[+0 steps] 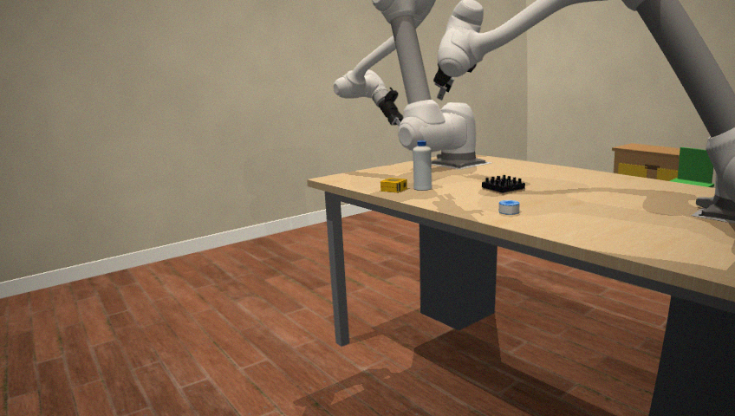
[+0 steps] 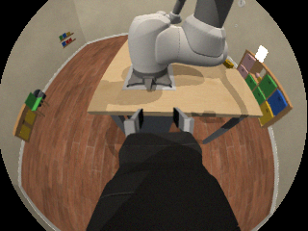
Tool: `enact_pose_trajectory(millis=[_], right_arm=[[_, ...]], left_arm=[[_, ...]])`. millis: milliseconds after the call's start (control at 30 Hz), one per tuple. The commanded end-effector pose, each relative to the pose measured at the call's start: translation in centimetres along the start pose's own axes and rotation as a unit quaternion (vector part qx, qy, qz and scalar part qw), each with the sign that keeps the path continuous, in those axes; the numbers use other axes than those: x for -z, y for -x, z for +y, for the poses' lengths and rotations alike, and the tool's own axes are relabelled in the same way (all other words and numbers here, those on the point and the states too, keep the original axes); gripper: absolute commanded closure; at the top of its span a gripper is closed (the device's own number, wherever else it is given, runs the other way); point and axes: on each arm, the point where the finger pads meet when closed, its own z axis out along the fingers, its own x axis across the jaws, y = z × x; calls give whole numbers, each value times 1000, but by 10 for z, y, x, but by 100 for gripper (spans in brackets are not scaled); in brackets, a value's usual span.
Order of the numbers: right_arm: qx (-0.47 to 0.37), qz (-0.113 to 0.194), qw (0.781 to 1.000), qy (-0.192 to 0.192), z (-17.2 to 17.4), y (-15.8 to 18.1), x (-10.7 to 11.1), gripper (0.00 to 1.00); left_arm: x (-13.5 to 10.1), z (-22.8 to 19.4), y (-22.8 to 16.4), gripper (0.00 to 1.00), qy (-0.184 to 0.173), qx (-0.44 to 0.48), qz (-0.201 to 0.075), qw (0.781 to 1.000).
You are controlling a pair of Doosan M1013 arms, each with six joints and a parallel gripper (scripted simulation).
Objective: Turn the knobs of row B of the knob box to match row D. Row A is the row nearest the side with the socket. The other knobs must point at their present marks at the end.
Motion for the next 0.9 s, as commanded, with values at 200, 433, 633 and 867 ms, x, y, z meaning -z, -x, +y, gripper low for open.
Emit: enact_pose_trajectory(millis=[200,433,633,867], right_arm=[[0,0,1000,1,0,0,0,0],[0,0,1000,1,0,0,0,0],[0,0,1000,1,0,0,0,0],[0,0,1000,1,0,0,0,0]], left_arm=[[-4,-33,-11,0,-25,119,26,992],[-8,-70,-25,0,-46,248,61,966],[-9,-98,-37,0,-55,348,94,931],[-10,-124,-48,0,-58,433,125,891]])
